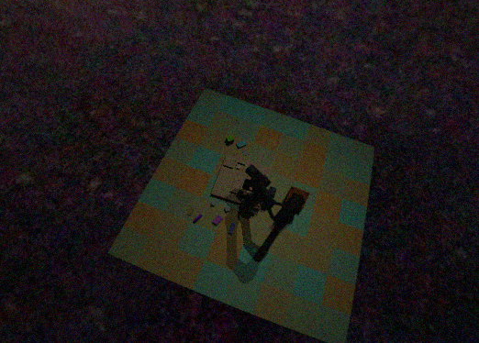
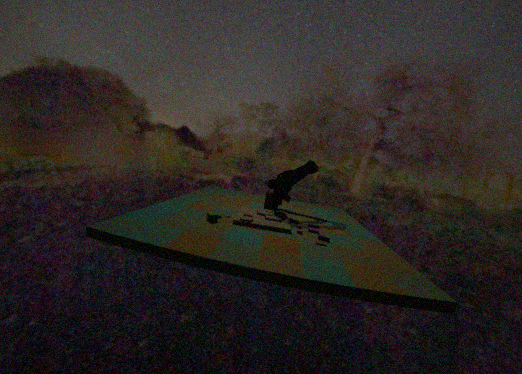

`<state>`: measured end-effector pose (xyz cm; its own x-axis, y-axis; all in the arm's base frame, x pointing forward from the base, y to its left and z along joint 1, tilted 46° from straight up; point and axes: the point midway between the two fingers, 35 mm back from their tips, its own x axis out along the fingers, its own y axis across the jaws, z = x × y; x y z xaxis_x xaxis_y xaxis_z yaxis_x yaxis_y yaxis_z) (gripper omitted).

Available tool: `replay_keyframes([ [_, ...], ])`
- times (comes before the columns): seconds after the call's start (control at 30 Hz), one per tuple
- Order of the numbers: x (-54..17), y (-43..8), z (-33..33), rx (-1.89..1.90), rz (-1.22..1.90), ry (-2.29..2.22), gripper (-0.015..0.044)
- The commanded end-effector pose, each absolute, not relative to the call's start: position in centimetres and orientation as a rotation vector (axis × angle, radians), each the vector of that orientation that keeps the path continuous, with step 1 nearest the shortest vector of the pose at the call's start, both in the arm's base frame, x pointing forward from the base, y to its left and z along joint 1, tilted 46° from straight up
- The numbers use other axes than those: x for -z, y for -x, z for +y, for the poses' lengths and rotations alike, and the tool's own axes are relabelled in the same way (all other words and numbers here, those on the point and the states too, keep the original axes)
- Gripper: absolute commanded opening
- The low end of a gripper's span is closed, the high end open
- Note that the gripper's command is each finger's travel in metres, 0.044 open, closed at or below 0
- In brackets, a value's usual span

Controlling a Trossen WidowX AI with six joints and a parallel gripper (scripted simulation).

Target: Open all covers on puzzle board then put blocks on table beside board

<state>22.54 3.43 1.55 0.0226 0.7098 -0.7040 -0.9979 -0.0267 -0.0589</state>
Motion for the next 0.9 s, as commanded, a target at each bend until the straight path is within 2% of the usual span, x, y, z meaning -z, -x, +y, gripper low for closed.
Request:
replay_keyframes([
  [0.0, -2.1, -22.7, 3.2, -1.483, 0.545, 0.665, 0.0000],
  [0.87, -4.6, -22.6, 1.1, -1.483, 0.546, 0.665, 0.0000],
])
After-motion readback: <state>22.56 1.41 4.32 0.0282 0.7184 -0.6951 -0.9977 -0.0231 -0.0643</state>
